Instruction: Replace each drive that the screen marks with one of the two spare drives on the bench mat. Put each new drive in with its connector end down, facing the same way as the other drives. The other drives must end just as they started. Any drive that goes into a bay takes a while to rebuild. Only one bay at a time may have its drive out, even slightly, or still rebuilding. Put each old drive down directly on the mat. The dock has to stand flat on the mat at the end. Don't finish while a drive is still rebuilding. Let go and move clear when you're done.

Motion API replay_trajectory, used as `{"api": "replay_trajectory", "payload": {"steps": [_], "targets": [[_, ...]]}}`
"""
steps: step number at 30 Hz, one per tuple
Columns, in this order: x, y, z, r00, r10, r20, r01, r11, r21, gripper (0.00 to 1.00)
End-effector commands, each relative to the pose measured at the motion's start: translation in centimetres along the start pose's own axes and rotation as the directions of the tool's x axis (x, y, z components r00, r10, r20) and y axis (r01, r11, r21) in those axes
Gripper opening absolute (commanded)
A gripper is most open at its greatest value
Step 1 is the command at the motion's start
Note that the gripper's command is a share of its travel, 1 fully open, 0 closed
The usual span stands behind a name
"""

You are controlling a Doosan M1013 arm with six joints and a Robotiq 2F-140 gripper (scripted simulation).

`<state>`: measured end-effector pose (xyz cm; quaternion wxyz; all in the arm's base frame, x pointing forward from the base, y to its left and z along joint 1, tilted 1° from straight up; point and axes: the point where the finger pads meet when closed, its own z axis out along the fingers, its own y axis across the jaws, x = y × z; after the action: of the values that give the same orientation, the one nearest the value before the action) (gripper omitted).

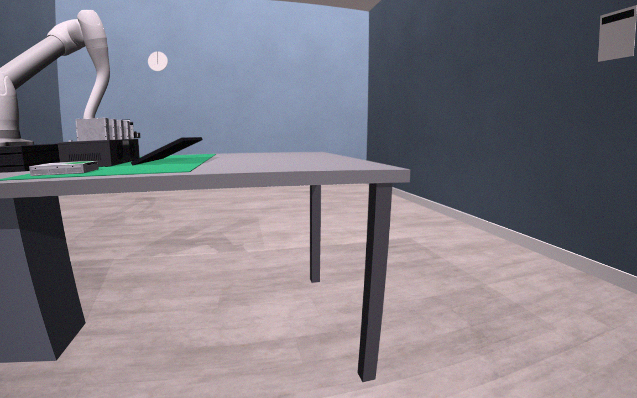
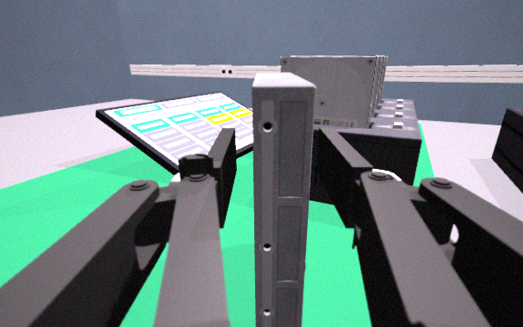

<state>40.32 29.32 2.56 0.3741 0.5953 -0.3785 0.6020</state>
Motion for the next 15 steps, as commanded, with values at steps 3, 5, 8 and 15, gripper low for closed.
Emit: {"api": "replay_trajectory", "payload": {"steps": [3,5,8,15], "targets": [[0.1,0.0,-0.9,1.0,0.001,0.001,-0.001,1.0,0.0,0.4],[0.1,0.0,-0.9,1.0,0.001,0.001,-0.001,1.0,0.0,0.4],[0.1,0.0,-1.6,1.0,0.001,0.001,-0.001,1.0,0.0,0.4],[0.1,0.0,-3.4,1.0,0.001,0.001,-0.001,1.0,0.0,0.4]]}}
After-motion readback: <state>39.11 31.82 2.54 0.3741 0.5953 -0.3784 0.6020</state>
